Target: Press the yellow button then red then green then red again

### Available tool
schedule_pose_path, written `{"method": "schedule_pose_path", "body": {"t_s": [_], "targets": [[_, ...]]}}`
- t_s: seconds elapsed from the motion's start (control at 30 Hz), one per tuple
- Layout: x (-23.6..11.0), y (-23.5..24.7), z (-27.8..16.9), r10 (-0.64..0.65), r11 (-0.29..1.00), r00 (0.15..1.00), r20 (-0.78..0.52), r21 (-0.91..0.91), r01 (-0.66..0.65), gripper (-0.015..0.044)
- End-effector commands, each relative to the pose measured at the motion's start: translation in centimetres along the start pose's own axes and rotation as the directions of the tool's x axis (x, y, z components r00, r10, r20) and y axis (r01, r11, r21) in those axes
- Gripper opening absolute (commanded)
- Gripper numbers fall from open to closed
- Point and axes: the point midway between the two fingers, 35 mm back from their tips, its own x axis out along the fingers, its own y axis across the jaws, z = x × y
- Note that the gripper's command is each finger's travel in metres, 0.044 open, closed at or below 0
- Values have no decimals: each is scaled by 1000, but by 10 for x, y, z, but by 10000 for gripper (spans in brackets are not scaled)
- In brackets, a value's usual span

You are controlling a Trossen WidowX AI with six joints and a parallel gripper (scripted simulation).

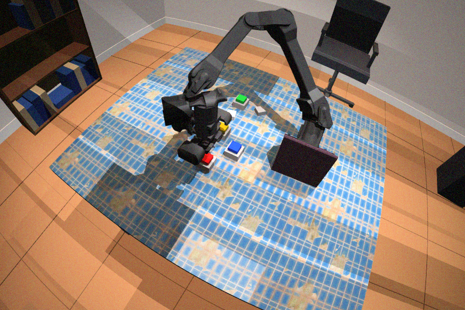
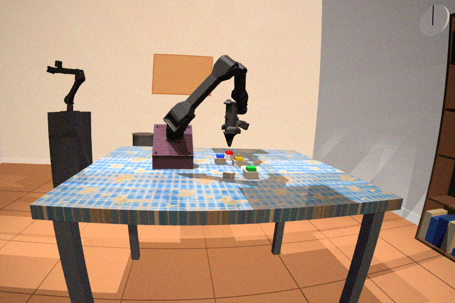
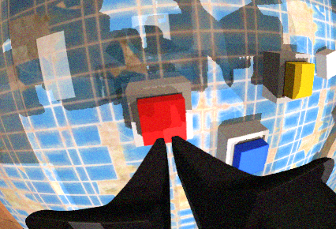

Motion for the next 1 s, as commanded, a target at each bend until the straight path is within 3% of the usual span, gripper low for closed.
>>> {"method": "schedule_pose_path", "body": {"t_s": [0.0, 0.57, 0.97], "targets": [[4, 0, 1, 0, 1000, 1000, 7, -5, 0, 20], [31, -1, 1, -2, 1000, 1000, 7, -5, 2, 20], [32, -1, 1, -2, 1000, 1000, 7, -5, 2, 20]]}}
